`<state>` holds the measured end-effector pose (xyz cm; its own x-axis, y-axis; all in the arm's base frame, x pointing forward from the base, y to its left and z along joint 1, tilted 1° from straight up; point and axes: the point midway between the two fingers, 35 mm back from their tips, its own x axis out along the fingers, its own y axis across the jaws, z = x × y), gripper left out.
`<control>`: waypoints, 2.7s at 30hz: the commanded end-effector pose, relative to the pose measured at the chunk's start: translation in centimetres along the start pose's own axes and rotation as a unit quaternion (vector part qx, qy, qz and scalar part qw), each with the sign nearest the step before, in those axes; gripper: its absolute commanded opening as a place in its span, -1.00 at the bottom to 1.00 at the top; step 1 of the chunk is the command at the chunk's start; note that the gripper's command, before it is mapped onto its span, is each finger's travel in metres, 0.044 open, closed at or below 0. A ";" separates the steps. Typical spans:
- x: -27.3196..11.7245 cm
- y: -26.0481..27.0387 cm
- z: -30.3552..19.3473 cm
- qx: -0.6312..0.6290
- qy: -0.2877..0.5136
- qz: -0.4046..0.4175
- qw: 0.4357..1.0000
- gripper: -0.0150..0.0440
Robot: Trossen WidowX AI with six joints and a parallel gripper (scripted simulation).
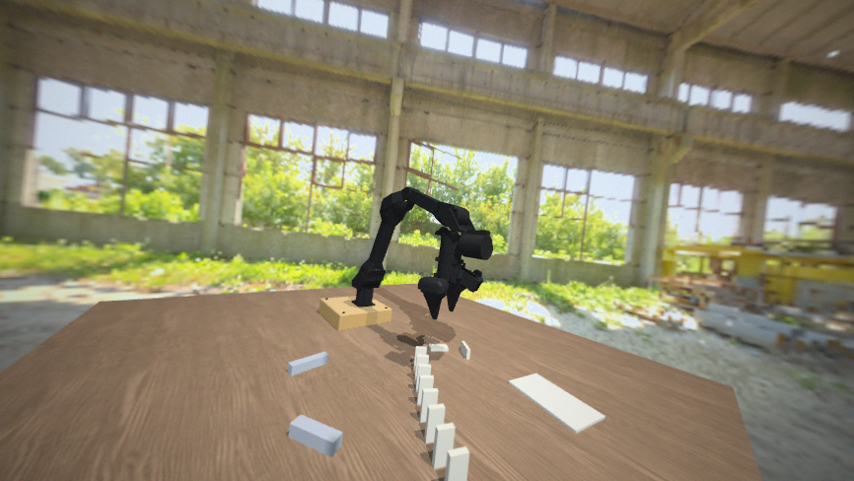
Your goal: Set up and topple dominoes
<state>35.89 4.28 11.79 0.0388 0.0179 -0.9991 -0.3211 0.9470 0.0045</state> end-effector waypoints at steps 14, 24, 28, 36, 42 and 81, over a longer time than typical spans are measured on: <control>3.5 6.2 -1.3 -0.384 -0.003 -0.001 0.923 1.00; 10.0 6.2 -1.3 -0.384 -0.003 -0.001 0.923 1.00; 10.1 6.4 -1.4 -0.384 -0.003 -0.001 0.923 1.00; 11.4 6.5 -1.4 -0.384 -0.003 -0.001 0.923 1.00; 11.5 6.5 -1.4 -0.384 -0.003 -0.001 0.923 1.00; -4.4 6.4 -0.5 -0.384 -0.003 -0.001 0.923 -0.13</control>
<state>33.27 10.17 13.66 0.0418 0.0231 -0.9989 -0.8969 0.4413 -0.0273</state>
